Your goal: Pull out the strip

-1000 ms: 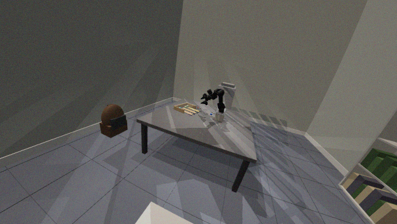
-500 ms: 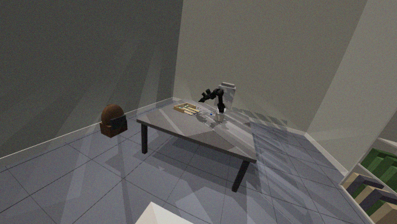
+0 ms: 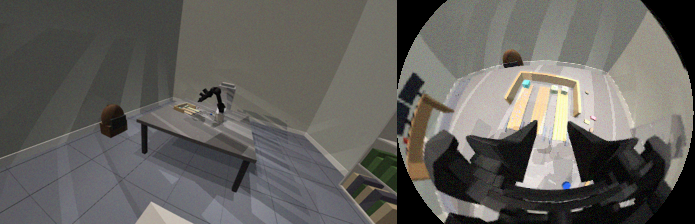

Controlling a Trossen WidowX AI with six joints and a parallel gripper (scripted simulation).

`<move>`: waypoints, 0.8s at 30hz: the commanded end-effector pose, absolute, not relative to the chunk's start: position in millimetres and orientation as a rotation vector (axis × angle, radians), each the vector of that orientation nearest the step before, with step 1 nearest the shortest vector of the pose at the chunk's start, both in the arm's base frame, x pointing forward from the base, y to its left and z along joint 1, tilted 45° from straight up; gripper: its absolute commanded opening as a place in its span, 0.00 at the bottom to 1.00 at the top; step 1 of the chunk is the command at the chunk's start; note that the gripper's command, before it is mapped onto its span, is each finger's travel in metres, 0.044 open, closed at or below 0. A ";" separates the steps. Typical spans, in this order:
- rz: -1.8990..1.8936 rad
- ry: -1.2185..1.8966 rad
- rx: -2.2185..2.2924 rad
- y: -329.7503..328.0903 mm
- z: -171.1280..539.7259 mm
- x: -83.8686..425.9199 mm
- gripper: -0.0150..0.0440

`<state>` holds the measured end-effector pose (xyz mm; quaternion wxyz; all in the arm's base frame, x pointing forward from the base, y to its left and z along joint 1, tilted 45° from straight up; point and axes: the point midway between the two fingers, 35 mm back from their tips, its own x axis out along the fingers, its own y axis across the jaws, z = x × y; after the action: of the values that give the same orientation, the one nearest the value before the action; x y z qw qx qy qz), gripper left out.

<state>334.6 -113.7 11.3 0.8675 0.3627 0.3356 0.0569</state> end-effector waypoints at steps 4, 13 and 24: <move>0.192 1.038 0.789 -113.2 -41.3 358.4 0.31; 0.355 1.414 0.827 -95.1 -84.3 360.5 0.25; 0.389 1.472 0.834 -92.0 -89.6 360.1 0.25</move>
<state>362.3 -100.7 -75.3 0.6998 0.3748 0.5922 0.1380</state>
